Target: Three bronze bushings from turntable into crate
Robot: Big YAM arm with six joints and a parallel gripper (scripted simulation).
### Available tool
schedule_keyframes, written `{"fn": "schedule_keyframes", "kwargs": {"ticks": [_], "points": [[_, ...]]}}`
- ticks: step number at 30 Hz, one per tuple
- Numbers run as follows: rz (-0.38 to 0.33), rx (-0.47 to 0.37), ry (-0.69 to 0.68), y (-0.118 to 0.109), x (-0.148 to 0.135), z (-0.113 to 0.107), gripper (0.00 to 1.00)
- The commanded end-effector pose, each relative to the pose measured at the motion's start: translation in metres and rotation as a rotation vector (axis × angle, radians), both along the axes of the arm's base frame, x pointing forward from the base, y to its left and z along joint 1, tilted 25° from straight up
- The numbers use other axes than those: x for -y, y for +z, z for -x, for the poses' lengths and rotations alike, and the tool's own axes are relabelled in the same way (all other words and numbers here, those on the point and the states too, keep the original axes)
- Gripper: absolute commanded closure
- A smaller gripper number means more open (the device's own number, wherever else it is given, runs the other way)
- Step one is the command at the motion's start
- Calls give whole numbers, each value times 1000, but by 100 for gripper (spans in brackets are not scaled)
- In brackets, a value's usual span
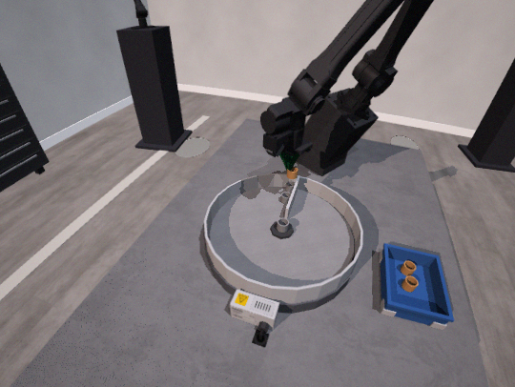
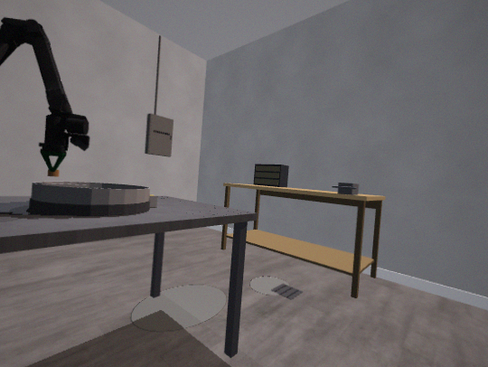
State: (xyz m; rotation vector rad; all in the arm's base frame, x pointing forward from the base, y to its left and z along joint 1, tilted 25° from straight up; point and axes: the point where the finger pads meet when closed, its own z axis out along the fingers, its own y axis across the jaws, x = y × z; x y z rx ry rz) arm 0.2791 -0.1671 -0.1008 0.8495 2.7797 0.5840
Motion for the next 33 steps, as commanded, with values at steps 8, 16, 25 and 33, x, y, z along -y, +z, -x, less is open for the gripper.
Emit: {"fn": "schedule_keyframes", "kwargs": {"ticks": [8, 16, 25, 33], "points": [[25, 31, -8, 10, 13, -6, 100], [25, 31, -8, 10, 13, -6, 100], [22, 28, -6, 10, 10, -8, 100], [12, 19, 2, 13, -4, -14, 100]]}}
